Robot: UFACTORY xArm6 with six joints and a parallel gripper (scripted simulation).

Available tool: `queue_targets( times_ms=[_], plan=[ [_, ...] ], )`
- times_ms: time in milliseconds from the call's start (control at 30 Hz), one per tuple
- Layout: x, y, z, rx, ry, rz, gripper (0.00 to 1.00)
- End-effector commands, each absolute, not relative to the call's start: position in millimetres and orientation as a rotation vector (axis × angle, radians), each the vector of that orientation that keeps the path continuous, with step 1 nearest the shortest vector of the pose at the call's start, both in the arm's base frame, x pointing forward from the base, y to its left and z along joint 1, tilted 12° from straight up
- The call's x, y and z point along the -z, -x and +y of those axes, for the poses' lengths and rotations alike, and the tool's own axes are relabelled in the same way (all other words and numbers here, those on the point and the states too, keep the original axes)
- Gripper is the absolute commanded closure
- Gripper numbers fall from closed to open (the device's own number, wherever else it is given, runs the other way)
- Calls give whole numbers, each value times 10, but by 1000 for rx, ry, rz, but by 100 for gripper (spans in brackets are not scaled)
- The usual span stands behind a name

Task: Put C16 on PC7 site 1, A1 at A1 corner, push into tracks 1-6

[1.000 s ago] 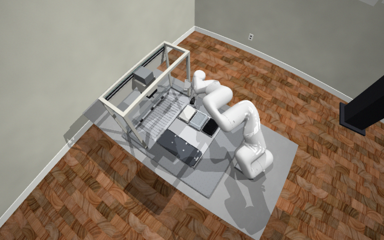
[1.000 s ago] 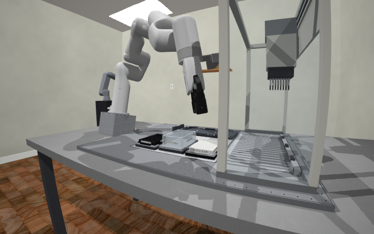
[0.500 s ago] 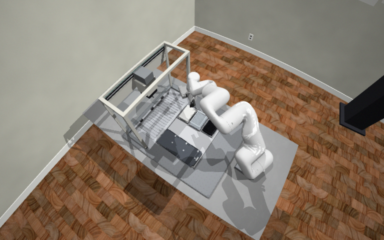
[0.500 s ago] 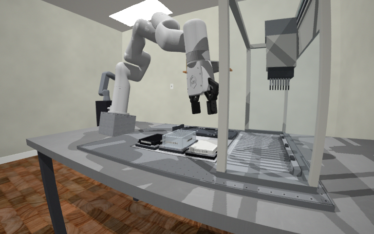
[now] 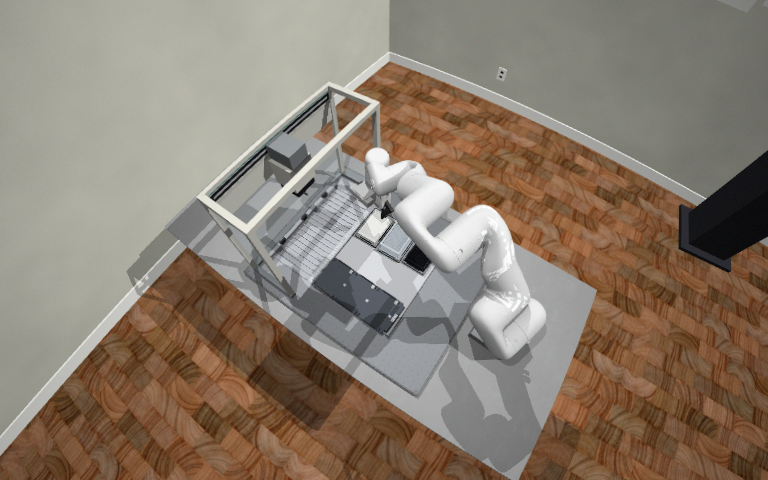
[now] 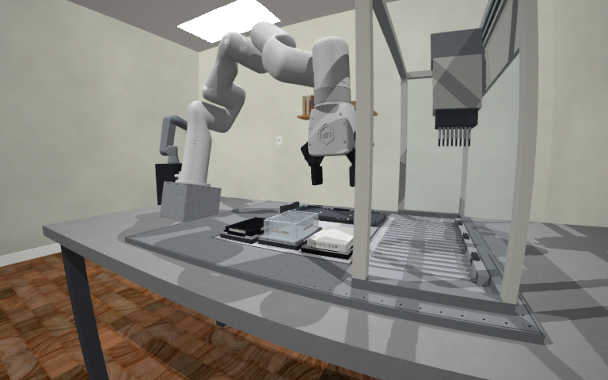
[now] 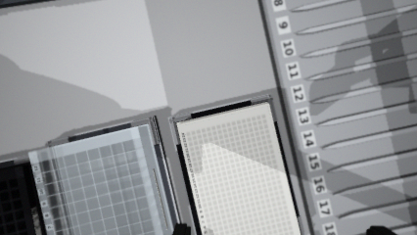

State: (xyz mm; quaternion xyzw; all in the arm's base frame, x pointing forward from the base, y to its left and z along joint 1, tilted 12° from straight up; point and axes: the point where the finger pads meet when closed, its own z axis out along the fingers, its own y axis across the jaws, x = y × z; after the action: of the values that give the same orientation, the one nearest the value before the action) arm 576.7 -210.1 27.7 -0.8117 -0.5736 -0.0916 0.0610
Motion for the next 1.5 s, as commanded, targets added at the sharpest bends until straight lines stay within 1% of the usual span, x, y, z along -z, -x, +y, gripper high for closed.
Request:
queue_targets(
  times_ms=[0, 133, 600, 1467],
  plan=[
    [-312, -5787, -2010, 266, 2335, -1903, 0],
    [-313, -5787, -1992, 250, 2240, -2016, 0],
    [-313, -5788, -1992, 250, 2241, -2016, 0],
    [79, -5804, -1913, 250, 2240, -2016, 0]
  ],
)
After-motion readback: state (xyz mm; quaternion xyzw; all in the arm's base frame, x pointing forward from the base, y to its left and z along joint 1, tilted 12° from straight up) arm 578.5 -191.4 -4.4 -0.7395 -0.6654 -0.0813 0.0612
